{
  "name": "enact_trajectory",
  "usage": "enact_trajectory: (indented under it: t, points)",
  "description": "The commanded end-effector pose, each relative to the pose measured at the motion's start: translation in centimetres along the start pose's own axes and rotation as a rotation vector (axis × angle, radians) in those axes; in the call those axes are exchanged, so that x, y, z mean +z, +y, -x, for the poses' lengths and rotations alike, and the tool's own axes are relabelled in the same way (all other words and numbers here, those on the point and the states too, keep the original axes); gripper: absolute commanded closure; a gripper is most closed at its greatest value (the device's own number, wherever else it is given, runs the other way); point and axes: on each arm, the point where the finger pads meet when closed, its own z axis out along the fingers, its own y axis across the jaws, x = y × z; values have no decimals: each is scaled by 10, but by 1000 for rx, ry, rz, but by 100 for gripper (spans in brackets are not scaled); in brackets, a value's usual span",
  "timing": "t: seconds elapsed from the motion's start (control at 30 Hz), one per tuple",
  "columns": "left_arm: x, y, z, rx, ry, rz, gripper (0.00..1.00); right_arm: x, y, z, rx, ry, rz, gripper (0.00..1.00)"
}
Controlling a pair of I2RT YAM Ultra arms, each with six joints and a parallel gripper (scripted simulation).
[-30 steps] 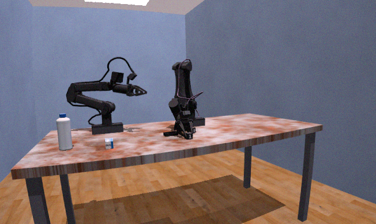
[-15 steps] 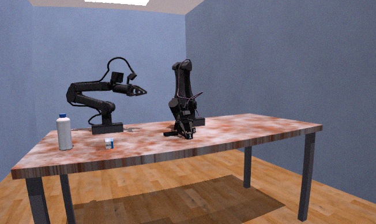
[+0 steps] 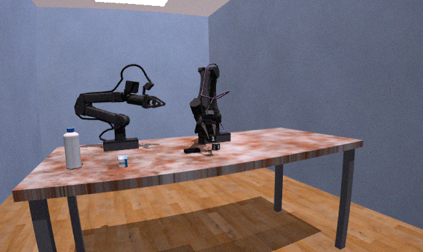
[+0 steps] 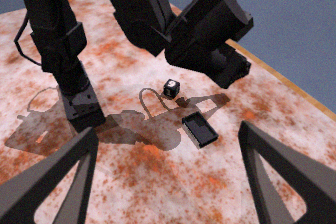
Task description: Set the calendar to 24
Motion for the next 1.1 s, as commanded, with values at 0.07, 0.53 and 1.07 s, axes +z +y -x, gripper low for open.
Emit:
enact_trajectory:
  t: [0.07,0.53,1.07]
  points:
    - [4,-2,0,7,7,6,74,-2,-13,1,30,-8,-81,0]
    - [23,11,-41,19,20,15,74,-10,-35,1,106,17,-439,0]
    - [47,14,-37,616,231,94,74,-9,-20,3,92,16,-411,0]
